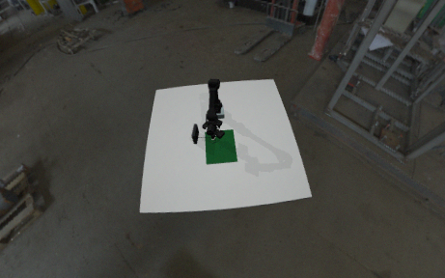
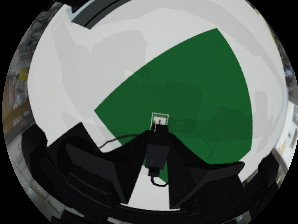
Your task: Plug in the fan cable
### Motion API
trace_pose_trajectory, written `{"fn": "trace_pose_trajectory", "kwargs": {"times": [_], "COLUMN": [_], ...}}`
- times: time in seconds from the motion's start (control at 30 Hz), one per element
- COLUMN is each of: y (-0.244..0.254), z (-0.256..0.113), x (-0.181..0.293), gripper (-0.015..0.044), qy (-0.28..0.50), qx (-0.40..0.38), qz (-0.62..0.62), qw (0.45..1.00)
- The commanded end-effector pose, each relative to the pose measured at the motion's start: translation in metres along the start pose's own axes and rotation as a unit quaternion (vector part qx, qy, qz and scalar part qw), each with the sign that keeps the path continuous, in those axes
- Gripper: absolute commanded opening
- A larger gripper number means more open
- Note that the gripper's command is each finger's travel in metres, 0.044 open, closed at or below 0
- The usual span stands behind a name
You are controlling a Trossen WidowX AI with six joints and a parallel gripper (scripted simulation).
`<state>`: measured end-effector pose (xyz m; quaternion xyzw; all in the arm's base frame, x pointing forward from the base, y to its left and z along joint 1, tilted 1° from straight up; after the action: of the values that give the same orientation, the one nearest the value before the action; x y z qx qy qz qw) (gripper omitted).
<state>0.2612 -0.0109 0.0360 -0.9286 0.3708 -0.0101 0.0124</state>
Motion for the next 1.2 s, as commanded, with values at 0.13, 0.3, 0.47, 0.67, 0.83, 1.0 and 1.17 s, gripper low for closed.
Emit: {"fn": "trace_pose_trajectory", "kwargs": {"times": [0.13,0.3,0.47,0.67,0.83,1.0,1.17], "y": [0.001,0.001,0.001,0.001,0.001,0.001,0.001], "z": [0.002,0.003,0.005,0.005,0.007,0.011,0.014], "x": [0.0,0.0,0.0,0.0,0.0,0.0,0.0], "gripper": [0.0,0.0,0.0,0.0,0.0,0.0,0.0], "qy": [0.001,0.001,0.001,0.001,0.001,0.001,0.001], "qx": [-0.002,-0.002,-0.002,-0.002,-0.002,-0.002,-0.002], "qz": [0.002,0.002,0.002,0.002,0.002,0.002,0.002], "qw": [1.0,1.0,1.0,1.0,1.0,1.0,1.0]}}
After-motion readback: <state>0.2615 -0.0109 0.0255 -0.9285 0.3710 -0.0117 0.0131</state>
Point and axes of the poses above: the point midway between the two fingers, 35 mm back from their tips, its own z axis out along the fingers, its own y axis across the jaws, x = y × z, the point moved 1 cm from there along -z, back along the fingers, and after that the axes turned 9 degrees about z, right-handed, at the moved point
